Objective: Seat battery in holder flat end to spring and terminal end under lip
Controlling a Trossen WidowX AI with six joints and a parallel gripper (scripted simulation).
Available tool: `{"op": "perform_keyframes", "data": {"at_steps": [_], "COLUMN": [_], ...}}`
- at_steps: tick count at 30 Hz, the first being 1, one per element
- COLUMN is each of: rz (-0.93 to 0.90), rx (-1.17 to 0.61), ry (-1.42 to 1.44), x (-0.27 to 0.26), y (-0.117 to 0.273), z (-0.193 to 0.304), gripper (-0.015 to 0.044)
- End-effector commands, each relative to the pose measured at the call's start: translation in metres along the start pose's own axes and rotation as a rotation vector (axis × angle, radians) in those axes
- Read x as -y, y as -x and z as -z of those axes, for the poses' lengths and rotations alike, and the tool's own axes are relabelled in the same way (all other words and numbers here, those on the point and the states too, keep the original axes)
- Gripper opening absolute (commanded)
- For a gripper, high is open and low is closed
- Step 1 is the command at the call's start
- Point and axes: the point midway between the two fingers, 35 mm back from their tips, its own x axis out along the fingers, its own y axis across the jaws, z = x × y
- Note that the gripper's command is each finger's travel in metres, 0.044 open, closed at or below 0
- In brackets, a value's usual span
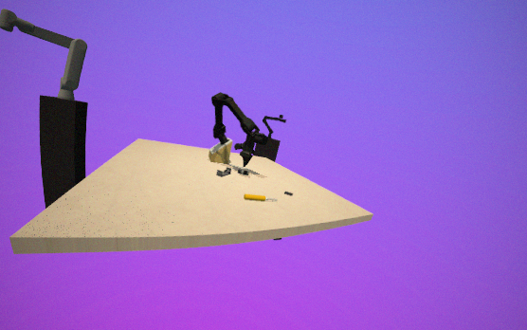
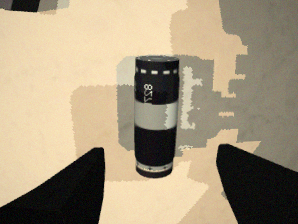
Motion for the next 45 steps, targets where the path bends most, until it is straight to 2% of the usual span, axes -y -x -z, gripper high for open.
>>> {"op": "perform_keyframes", "data": {"at_steps": [1, 29, 33, 41, 45], "rz": [0.001, 0.0, 0.0, 0.0, 0.0], "rx": [0.009, 0.012, 0.012, 0.012, 0.012], "ry": [-0.004, -0.004, -0.004, -0.004, -0.004], "x": [0.001, 0.001, 0.001, 0.001, 0.001], "y": [-0.007, -0.05, -0.05, -0.05, -0.049], "z": [-0.001, -0.002, -0.002, -0.002, -0.002], "gripper": [0.0243, 0.0243, 0.0138, 0.0085, 0.0081]}}
